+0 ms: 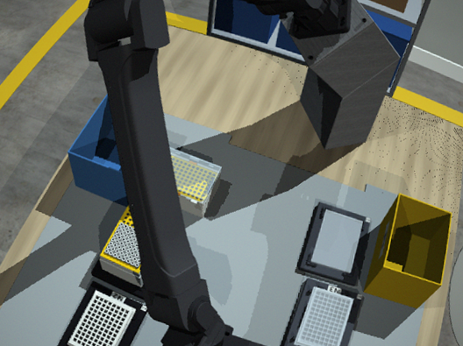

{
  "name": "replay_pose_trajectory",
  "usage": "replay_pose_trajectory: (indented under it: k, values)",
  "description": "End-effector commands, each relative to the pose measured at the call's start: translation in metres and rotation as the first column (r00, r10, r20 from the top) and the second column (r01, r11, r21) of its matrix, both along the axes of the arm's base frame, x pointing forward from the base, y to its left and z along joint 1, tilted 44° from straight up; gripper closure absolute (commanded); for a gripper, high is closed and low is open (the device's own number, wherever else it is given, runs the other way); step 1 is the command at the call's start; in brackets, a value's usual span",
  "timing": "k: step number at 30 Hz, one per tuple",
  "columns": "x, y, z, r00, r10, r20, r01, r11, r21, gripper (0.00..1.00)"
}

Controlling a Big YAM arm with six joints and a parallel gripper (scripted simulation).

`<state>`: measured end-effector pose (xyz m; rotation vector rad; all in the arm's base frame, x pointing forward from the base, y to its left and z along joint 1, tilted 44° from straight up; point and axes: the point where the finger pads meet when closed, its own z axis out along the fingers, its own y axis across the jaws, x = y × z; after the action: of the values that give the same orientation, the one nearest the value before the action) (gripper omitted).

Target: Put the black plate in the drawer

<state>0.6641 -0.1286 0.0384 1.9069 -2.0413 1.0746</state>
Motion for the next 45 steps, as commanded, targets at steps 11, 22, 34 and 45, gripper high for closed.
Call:
replay_pose_trajectory:
  k: [11,22,34,45]
  values:
    - [0.035,0.024,0.025,0.997,0.031,0.076,-0.031,0.999,0.005,1.00]
    - [0.035,0.024,0.025,0.997,0.031,0.076,-0.031,0.999,0.005,1.00]
    - [0.035,0.024,0.025,0.997,0.031,0.076,-0.031,0.999,0.005,1.00]
    - [0.026,0.024,0.039,0.995,0.033,0.091,-0.034,0.999,0.003,1.00]
